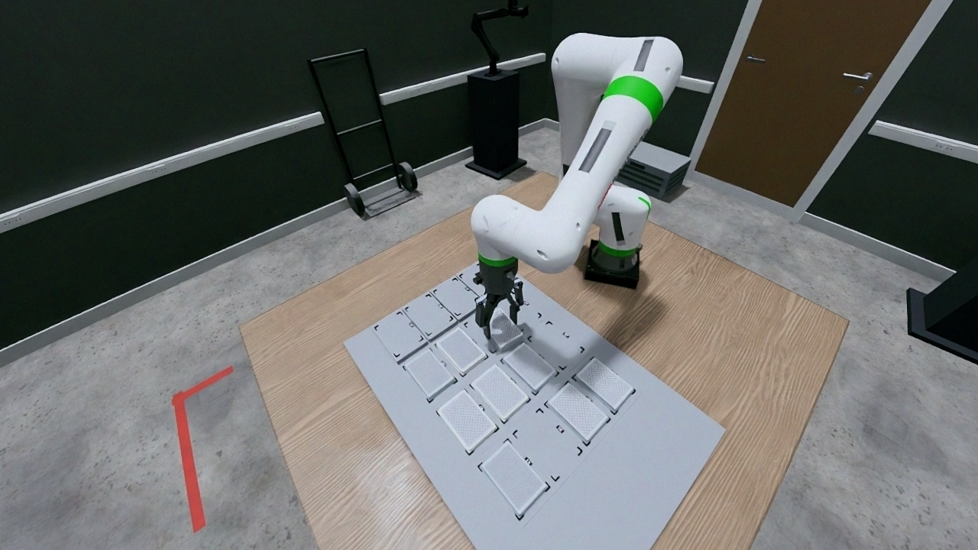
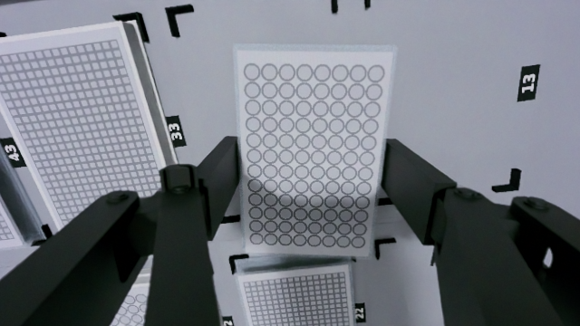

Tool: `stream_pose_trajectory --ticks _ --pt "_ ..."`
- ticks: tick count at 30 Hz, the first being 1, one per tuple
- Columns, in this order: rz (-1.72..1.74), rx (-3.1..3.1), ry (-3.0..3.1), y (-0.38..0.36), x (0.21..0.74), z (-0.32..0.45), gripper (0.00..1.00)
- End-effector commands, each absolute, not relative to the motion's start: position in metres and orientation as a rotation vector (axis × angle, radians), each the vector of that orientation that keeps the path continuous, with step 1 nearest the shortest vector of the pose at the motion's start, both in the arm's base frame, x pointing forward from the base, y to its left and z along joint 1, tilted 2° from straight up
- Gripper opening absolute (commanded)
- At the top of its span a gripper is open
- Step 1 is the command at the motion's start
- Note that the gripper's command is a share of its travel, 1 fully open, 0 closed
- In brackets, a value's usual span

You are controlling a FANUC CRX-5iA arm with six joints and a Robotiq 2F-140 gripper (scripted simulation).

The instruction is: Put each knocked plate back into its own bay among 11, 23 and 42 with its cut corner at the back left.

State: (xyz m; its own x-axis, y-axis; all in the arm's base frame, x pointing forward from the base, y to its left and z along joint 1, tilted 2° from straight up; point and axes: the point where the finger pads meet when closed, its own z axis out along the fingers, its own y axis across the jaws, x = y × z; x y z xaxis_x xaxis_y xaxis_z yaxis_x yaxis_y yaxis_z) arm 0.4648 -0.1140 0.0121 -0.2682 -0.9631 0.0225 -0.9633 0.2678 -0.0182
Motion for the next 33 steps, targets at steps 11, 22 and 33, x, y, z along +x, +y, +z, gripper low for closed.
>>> stream_pose_trajectory --ticks 11,22,33 --pt "0.046 1.897 -2.496 -0.114 0.465 0.016 0.10" --pt "0.046 1.897 -2.496 -0.114 0.465 0.031 0.10" --pt "0.046 1.897 -2.496 -0.113 0.465 0.043 0.10"
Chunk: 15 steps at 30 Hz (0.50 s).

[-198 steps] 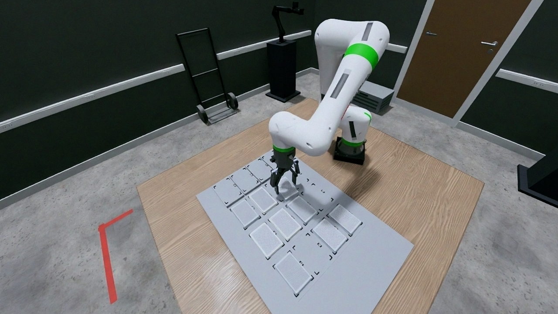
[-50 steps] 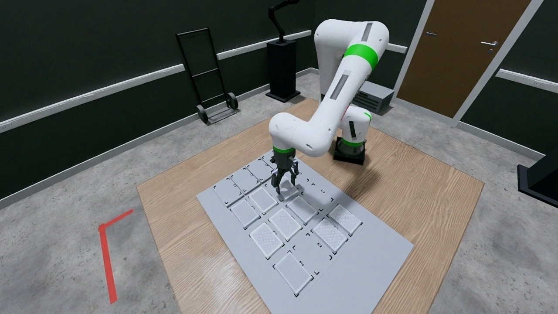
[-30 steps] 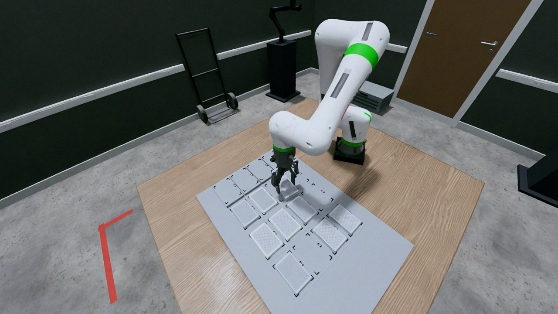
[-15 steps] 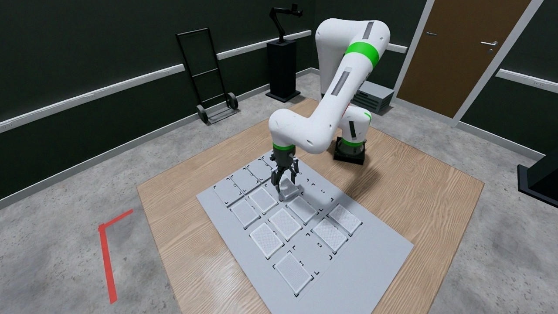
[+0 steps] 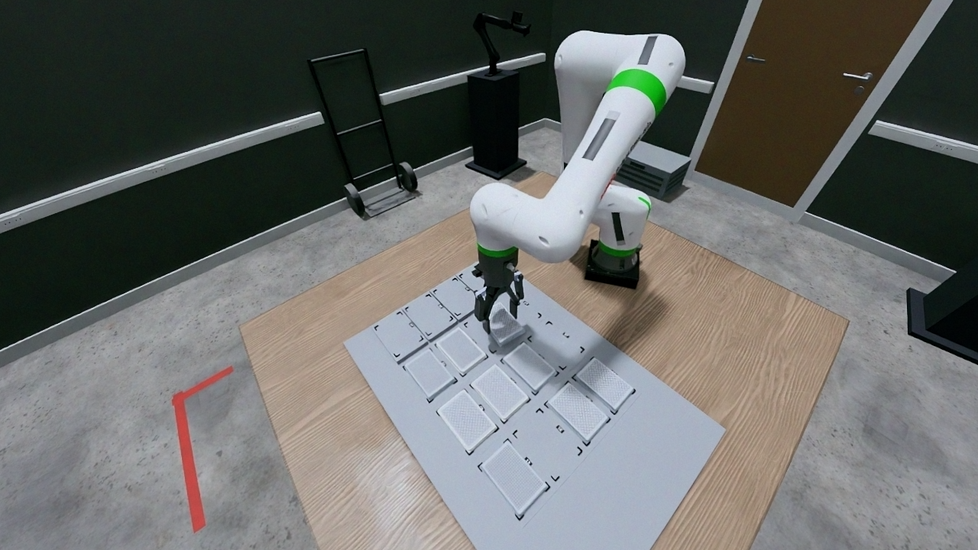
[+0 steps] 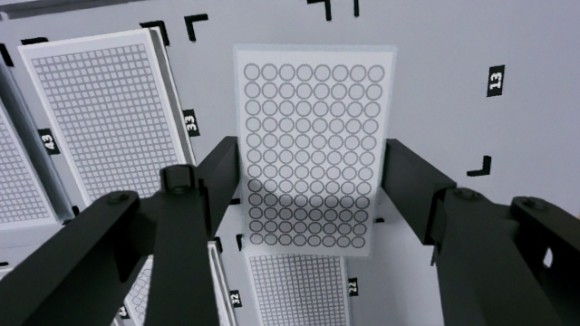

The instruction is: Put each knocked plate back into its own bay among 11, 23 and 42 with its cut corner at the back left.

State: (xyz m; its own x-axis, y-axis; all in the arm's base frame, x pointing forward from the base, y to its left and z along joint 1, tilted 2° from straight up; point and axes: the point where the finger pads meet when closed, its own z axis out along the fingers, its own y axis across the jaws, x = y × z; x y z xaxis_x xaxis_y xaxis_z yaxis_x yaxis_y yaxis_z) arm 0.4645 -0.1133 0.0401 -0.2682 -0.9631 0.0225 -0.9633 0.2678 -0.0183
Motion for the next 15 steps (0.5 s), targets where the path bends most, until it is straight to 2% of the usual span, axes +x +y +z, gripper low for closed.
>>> stream_pose_trajectory --ticks 1,15 --pt "0.046 1.897 -2.496 -0.113 0.465 0.044 0.10" --pt "0.045 2.077 -2.346 -0.133 0.478 0.044 0.10"
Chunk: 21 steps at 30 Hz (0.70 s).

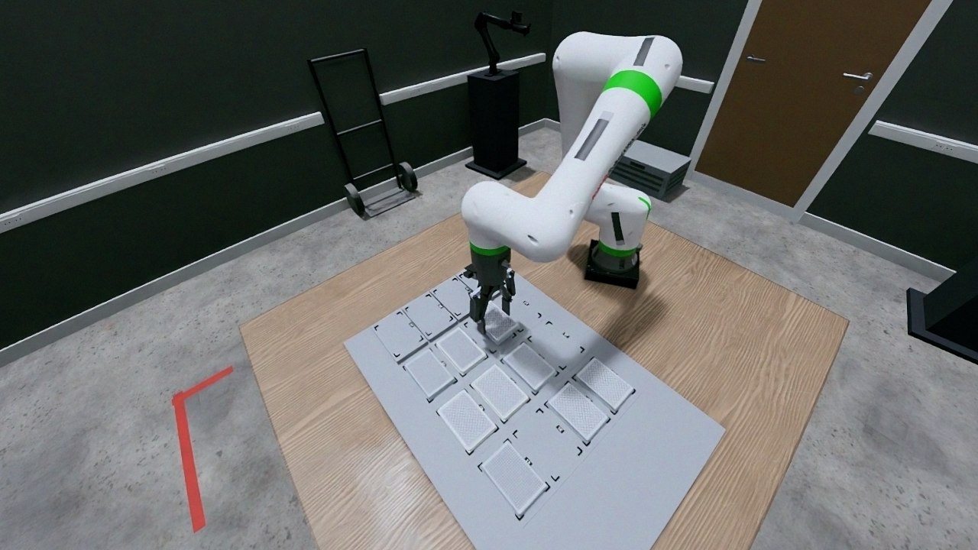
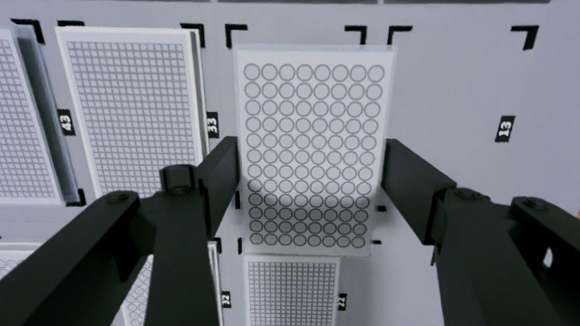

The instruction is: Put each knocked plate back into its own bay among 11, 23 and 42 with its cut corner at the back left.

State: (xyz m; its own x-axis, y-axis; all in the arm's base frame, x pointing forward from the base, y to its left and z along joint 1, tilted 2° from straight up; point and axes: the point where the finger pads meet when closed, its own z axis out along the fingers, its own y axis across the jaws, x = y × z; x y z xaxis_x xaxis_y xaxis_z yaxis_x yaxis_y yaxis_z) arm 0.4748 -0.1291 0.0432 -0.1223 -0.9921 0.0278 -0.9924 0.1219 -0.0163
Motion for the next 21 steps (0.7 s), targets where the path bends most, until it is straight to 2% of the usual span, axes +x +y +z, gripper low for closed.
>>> stream_pose_trajectory --ticks 1,21 --pt "0.045 2.077 -2.346 -0.1362 0.4800 0.0440 0.10" --pt "0.045 2.077 -2.346 -0.1417 0.4835 0.0362 0.10"
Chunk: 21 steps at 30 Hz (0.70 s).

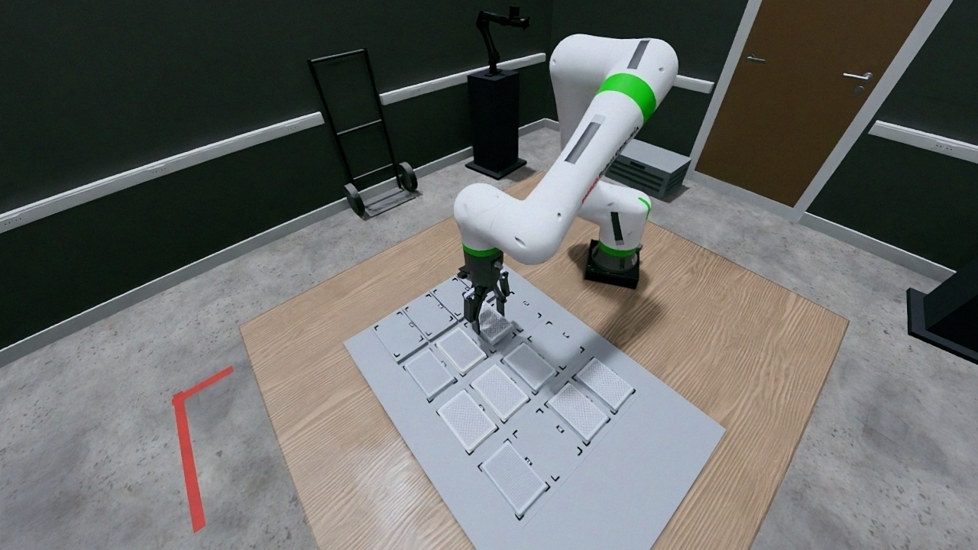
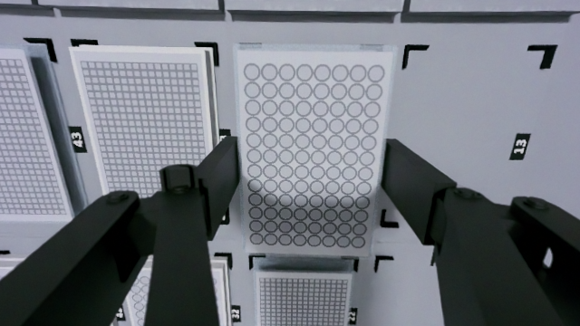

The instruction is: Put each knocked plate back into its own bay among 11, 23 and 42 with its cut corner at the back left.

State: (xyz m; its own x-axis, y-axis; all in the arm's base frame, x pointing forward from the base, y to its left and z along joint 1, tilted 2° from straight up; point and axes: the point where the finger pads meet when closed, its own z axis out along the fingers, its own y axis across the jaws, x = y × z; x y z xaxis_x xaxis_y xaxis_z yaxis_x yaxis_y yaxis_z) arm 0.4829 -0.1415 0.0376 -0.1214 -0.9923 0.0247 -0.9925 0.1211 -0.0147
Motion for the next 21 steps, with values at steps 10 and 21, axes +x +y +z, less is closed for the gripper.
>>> stream_pose_trajectory --ticks 10,21 --pt "0.045 2.077 -2.346 -0.142 0.483 0.026 0.10" --pt "0.045 2.077 -2.346 -0.142 0.483 0.019 0.10"
